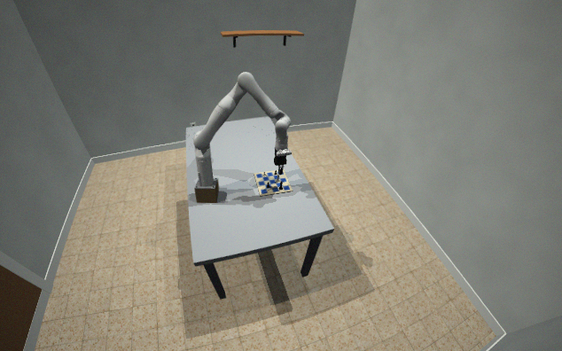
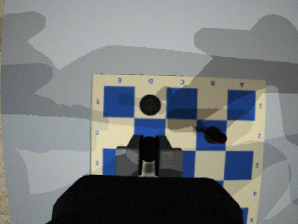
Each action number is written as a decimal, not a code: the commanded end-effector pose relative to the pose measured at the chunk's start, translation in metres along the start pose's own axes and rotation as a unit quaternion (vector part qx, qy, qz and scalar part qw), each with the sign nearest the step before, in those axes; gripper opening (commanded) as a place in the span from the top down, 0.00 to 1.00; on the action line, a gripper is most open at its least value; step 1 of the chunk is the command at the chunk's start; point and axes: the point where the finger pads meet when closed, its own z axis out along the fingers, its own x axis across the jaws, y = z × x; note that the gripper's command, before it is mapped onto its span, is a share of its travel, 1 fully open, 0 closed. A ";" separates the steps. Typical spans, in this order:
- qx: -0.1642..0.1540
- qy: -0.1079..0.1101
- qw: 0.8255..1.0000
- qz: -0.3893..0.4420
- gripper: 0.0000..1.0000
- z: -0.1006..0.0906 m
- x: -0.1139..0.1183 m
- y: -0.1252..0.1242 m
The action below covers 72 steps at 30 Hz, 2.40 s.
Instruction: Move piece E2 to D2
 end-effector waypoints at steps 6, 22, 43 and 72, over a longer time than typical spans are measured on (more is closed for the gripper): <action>0.000 -0.002 1.000 0.000 1.00 0.005 0.000 0.000; 0.000 -0.002 1.000 0.000 1.00 0.065 0.000 0.000; 0.000 -0.002 1.000 0.000 1.00 0.095 0.000 -0.001; 0.000 -0.002 1.000 0.000 1.00 0.095 0.000 -0.001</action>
